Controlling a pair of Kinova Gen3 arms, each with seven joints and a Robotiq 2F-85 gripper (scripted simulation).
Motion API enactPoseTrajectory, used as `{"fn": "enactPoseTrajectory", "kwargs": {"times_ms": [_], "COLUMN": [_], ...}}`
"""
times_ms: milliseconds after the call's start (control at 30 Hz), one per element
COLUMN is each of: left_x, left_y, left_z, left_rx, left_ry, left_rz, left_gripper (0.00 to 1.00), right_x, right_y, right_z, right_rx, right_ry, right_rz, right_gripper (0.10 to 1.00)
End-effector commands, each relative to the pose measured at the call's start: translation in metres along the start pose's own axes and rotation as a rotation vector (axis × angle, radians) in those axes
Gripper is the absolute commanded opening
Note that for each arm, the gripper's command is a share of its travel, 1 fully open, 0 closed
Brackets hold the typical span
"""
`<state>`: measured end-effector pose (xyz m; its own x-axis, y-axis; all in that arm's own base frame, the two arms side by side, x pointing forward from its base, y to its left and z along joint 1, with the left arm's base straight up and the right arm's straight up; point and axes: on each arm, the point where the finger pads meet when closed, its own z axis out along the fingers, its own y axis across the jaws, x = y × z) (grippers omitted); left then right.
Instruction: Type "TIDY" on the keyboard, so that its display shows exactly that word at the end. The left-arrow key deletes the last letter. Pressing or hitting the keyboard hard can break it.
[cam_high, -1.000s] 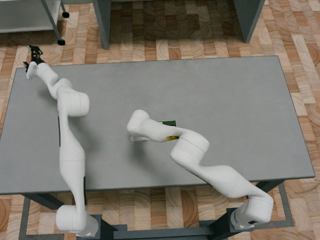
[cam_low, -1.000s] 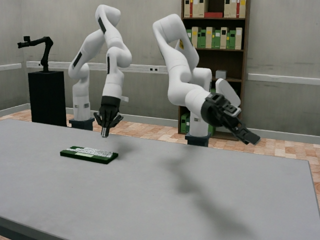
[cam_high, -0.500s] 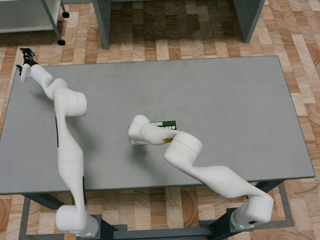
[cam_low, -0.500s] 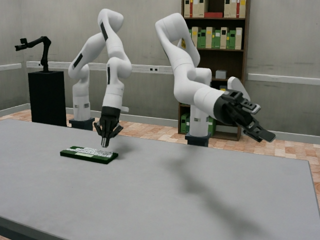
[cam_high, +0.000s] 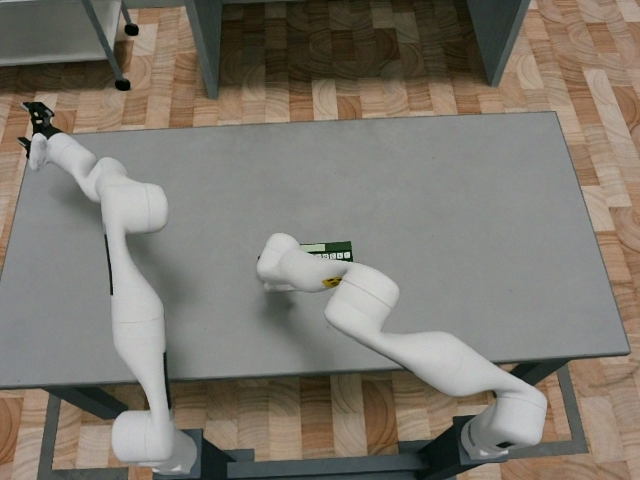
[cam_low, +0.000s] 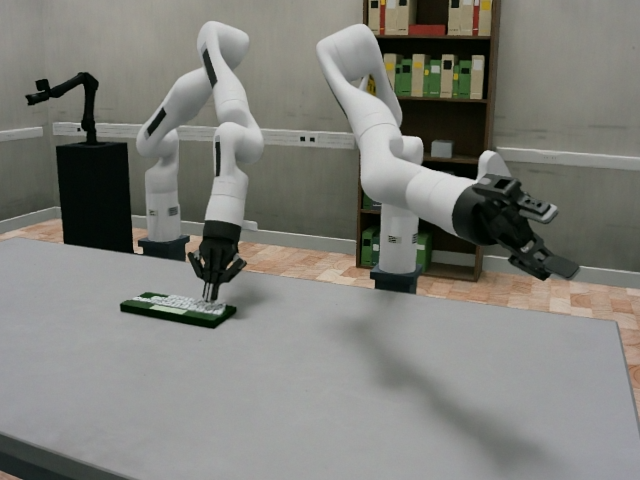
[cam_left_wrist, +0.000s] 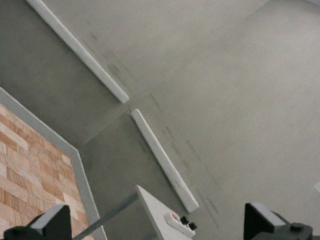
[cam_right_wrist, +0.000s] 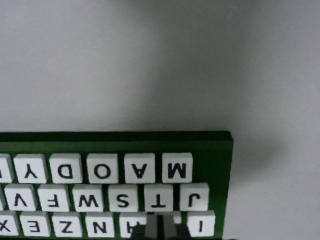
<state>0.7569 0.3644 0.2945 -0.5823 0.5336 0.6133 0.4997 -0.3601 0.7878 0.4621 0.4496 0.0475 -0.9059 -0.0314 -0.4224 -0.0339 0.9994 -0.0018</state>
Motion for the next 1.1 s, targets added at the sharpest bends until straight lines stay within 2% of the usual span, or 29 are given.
{"fn": "enactPoseTrajectory", "kwargs": {"times_ms": [0,300,333,800,867,1067], "left_x": [0.017,0.033,0.04,0.072,0.072,0.089], "left_y": [-0.01,-0.021,-0.025,-0.048,-0.048,-0.06], "left_z": [0.005,0.009,0.011,0.017,0.017,0.019], "left_rx": [0.028,0.053,0.063,0.113,0.113,0.14], "left_ry": [0.022,0.047,0.057,0.109,0.109,0.137], "left_rz": [-0.014,-0.034,-0.042,-0.082,-0.082,-0.105], "left_gripper": [1.0,1.0,1.0,1.0,1.0,1.0], "right_x": [0.002,0.004,0.004,0.004,0.004,0.005], "right_y": [0.0,0.0,0.0,0.0,0.0,0.0], "right_z": [0.002,0.006,0.006,0.007,0.007,0.008], "right_rx": [-0.002,-0.002,-0.002,-0.002,-0.002,-0.002], "right_ry": [-0.001,-0.001,-0.002,-0.001,-0.001,-0.002], "right_rz": [0.014,0.013,0.012,0.013,0.013,0.013], "right_gripper": [0.099,0.099,0.099,0.099,0.099,0.099]}}
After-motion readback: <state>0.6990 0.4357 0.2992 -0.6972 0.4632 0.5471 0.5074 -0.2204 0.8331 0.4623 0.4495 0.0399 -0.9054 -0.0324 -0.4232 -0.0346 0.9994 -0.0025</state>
